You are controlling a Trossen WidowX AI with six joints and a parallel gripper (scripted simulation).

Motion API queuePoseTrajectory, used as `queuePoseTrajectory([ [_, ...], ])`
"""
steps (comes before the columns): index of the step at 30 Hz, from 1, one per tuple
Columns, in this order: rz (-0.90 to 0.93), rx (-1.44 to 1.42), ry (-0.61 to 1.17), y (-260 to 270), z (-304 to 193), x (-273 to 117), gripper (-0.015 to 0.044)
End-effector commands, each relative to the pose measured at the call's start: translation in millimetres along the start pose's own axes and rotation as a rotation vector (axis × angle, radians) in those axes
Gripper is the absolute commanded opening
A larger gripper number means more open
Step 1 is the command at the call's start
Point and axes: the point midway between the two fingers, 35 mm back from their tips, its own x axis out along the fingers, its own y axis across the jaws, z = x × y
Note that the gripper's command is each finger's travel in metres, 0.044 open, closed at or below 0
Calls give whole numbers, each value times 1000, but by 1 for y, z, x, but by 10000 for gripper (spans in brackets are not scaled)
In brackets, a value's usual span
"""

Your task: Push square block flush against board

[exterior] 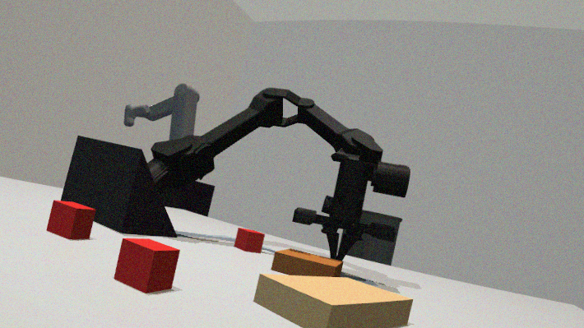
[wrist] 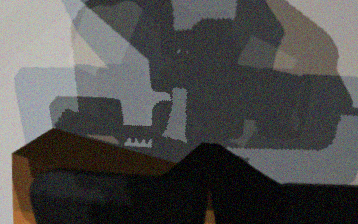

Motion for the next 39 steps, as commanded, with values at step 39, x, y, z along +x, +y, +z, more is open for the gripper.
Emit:
queuePoseTrajectory([
  [39,15,11,5,6,-28,4,0],
])
